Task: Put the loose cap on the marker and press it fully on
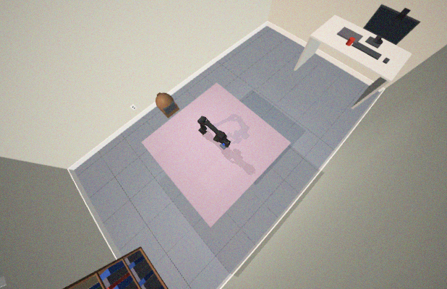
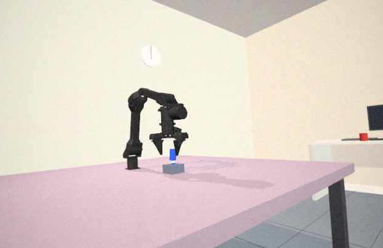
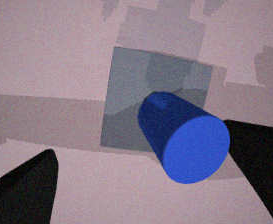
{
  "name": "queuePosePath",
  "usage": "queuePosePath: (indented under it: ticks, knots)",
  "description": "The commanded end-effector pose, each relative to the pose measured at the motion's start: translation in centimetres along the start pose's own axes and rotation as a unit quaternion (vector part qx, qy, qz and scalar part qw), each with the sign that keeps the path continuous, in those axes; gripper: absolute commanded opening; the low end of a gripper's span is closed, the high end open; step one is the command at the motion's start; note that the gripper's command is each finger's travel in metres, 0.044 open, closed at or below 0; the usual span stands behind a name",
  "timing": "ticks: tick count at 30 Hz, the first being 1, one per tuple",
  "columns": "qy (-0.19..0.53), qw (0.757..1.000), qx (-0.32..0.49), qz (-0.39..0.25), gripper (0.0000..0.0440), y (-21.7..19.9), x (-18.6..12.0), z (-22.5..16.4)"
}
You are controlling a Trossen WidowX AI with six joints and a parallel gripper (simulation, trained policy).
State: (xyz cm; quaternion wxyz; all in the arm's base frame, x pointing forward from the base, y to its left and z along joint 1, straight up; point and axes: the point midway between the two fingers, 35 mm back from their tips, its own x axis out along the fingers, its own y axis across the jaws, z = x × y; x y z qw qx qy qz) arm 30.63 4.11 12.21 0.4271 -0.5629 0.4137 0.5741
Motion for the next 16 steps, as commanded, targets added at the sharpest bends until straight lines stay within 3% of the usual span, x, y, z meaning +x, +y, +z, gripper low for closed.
queuePosePath:
  ticks: [1,12,16]
  knots:
    - [0.0,1.0,-0.009,-0.016,0.044,-0.2,-1.3,0.1]
    - [0.004,0.999,-0.015,-0.048,0.0434,0.0,-4.0,0.0]
    - [0.005,0.999,-0.012,-0.052,0.0377,0.3,-4.6,0.0]
